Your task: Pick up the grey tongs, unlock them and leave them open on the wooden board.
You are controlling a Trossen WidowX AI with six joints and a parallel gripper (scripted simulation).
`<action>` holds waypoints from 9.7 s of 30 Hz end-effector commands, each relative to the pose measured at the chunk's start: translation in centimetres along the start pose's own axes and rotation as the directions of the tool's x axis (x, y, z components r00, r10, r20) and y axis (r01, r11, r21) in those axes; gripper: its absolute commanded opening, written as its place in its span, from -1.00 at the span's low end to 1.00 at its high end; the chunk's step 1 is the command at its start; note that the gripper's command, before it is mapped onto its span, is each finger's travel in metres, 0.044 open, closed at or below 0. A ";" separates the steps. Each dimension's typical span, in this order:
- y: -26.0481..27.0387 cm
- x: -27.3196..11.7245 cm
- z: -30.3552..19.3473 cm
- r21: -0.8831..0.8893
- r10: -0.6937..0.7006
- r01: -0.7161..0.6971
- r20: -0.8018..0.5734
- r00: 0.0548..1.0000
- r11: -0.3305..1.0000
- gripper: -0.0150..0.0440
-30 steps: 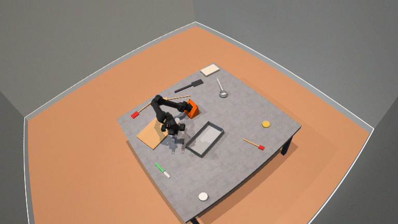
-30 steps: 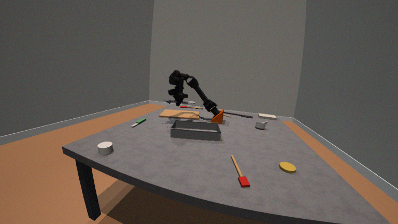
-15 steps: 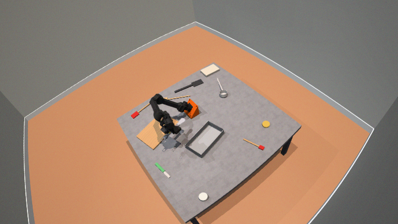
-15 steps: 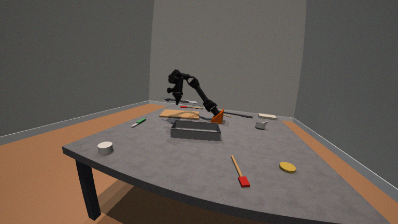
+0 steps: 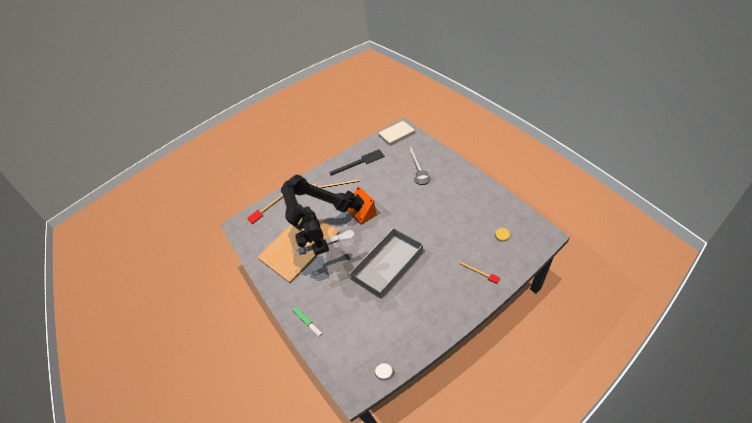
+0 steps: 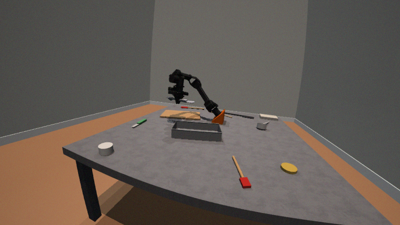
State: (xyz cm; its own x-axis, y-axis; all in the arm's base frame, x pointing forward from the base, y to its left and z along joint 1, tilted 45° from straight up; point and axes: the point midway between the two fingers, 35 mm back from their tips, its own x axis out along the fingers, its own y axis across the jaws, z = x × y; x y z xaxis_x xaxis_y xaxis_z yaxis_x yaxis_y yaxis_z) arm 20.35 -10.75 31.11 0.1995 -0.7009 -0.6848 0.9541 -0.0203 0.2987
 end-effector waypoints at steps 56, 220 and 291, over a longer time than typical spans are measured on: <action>-9.7 1.4 7.3 -0.037 -0.129 0.125 -0.148 0.981 0.991 -1.00; -19.1 -5.0 9.4 -0.508 0.321 0.098 0.670 0.670 0.856 -1.00; -17.0 -7.3 10.1 -0.625 0.206 0.297 0.604 0.770 0.722 -1.00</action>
State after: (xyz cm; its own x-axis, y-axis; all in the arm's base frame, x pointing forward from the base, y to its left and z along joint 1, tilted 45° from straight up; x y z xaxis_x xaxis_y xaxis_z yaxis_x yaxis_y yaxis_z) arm 0.28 -12.57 37.57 0.2177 -0.9748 -0.0494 0.8959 0.2196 -0.3861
